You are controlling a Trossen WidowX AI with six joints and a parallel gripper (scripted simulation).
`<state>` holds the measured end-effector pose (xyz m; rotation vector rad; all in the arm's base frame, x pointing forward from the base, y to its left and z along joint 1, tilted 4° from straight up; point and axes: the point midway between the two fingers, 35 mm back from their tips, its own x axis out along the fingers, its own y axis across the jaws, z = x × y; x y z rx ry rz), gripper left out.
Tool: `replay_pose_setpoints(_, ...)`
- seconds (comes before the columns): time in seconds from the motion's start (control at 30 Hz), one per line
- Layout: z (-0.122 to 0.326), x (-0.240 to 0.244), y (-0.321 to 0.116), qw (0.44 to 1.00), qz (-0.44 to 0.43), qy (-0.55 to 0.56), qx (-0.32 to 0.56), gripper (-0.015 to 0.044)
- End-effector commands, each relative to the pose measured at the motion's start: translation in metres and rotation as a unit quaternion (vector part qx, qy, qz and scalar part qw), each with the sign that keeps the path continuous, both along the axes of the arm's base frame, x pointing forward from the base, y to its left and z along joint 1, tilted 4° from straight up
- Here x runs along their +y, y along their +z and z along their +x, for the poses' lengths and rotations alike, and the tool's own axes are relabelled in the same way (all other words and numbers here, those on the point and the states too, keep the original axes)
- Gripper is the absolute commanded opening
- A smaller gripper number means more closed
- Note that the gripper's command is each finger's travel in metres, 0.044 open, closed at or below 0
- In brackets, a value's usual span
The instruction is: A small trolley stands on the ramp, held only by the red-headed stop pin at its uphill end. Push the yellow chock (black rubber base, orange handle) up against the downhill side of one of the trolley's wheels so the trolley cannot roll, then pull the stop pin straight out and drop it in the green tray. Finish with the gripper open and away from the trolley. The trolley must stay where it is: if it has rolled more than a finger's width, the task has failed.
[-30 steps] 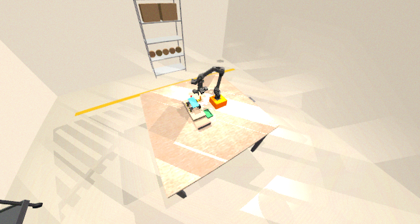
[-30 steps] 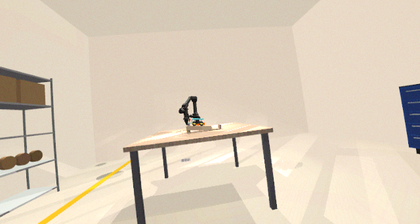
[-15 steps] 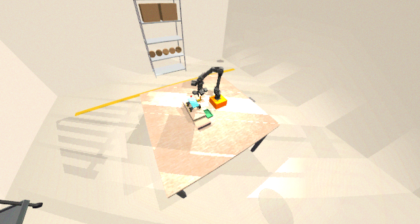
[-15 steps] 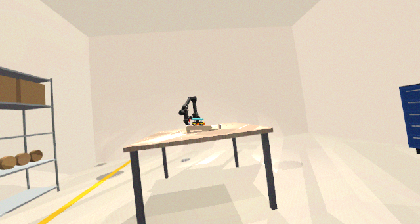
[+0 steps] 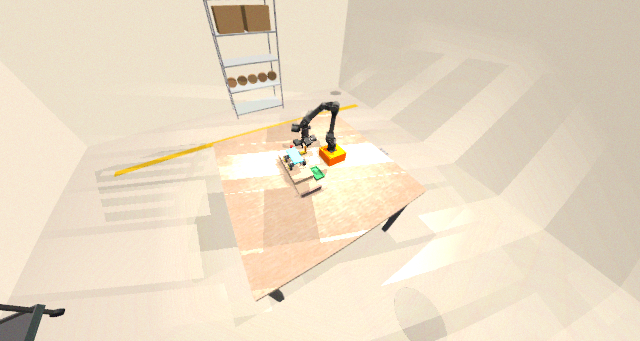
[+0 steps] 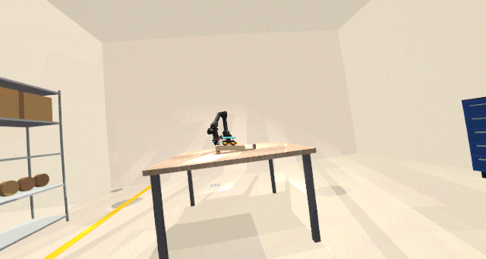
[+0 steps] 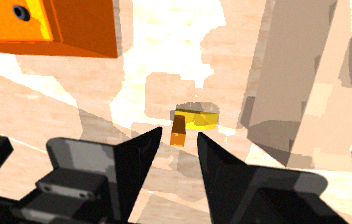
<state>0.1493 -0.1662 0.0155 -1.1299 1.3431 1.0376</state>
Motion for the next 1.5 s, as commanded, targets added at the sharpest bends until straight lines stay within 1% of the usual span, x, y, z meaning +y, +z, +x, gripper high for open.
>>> replay_pose_setpoints(0.0,-0.001,0.0,-0.007,1.0,0.002,0.002,0.005,0.019)
replay_pose_setpoints(0.37,-0.002,-0.001,-0.024,1.0,0.002,0.002,0.005,0.019)
replay_pose_setpoints(0.53,-0.002,-0.001,-0.025,1.0,0.002,0.002,0.005,0.019)
replay_pose_setpoints(0.67,0.0,-0.002,-0.022,1.0,0.0,0.0,0.0,0.0085)
replay_pose_setpoints(0.97,0.0,-0.002,-0.022,1.0,0.0,0.0,0.0,0.0025)
replay_pose_setpoints(1.0,0.0,-0.001,-0.021,1.0,0.0,0.0,0.001,0.0)
replay_pose_setpoints(1.47,-0.001,0.005,0.028,1.0,0.002,0.002,0.004,0.0)
